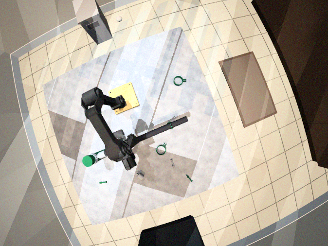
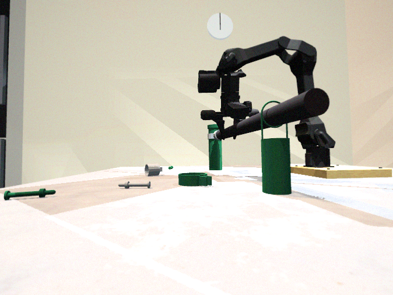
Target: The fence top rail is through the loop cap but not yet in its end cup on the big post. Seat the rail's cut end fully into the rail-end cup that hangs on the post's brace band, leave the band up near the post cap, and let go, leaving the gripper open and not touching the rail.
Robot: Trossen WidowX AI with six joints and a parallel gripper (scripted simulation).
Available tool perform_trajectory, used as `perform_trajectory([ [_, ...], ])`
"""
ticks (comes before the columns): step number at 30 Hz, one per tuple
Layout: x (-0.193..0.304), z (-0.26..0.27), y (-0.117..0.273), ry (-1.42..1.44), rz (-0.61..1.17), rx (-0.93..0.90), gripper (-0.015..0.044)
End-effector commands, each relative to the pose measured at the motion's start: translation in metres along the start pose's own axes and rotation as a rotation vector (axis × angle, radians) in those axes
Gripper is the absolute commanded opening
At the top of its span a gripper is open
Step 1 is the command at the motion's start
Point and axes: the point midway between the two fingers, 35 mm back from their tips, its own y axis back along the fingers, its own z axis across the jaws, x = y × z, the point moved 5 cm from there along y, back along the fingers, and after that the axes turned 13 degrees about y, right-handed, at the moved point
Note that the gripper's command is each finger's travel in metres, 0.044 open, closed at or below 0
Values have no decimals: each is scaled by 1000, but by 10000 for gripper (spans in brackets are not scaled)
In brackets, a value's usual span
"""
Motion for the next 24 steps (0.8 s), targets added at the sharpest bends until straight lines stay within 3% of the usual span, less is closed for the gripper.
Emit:
perform_trajectory([
  [1, 5, 2, 2, -2, 22, 4, 0],
  [24, 0, 0, 0, 1, 0, 0, 0],
])
